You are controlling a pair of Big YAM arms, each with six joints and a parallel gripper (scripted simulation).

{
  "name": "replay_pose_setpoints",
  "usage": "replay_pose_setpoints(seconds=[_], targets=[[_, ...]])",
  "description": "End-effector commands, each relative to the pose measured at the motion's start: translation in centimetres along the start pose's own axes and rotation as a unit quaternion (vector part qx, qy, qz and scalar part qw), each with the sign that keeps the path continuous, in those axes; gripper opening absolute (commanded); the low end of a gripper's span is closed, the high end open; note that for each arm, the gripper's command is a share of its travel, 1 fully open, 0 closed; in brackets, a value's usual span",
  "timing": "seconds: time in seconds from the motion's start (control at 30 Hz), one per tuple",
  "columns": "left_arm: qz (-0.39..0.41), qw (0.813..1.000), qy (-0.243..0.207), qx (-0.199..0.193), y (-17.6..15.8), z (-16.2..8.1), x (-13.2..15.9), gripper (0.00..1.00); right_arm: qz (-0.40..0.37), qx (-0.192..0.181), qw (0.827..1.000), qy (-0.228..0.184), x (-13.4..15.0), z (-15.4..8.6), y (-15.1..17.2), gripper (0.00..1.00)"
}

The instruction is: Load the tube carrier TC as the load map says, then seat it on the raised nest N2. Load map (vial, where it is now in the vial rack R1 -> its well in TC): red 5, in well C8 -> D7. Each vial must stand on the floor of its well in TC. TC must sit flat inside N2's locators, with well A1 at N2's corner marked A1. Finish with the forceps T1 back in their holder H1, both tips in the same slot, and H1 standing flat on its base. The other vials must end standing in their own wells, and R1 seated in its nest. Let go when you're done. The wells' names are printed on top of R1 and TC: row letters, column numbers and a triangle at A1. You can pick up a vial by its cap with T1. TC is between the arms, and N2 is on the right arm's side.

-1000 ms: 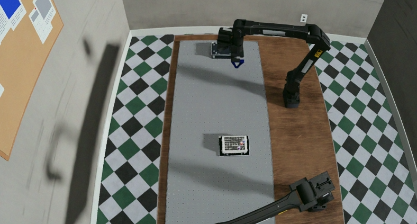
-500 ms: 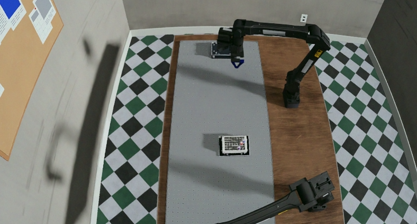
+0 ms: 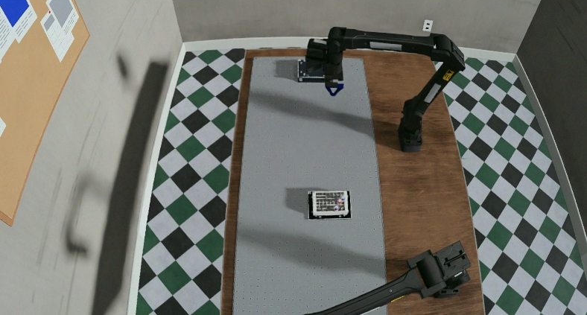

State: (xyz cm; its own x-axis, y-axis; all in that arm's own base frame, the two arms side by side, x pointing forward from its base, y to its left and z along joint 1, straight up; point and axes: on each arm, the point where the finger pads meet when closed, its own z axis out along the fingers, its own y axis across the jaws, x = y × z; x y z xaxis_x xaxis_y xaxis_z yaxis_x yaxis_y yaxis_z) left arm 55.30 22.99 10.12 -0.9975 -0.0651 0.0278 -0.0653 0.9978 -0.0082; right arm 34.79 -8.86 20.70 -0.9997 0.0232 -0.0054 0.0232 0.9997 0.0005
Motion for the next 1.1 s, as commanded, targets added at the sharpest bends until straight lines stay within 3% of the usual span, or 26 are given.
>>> replay_pose_setpoints(seconds=[0.0,1.07], targets=[[-0.001,1.0,0.003,0.002,0.66,1.01,-0.08,0.07,0.001,0.004,1.0,-0.015,-0.91,-1.13,-0.24,1.0],[-0.001,1.0,0.0,0.001,0.72,1.63,-0.22,0.07,0.001,0.004,1.0,-0.015,-0.91,-1.13,-0.24,1.0]])
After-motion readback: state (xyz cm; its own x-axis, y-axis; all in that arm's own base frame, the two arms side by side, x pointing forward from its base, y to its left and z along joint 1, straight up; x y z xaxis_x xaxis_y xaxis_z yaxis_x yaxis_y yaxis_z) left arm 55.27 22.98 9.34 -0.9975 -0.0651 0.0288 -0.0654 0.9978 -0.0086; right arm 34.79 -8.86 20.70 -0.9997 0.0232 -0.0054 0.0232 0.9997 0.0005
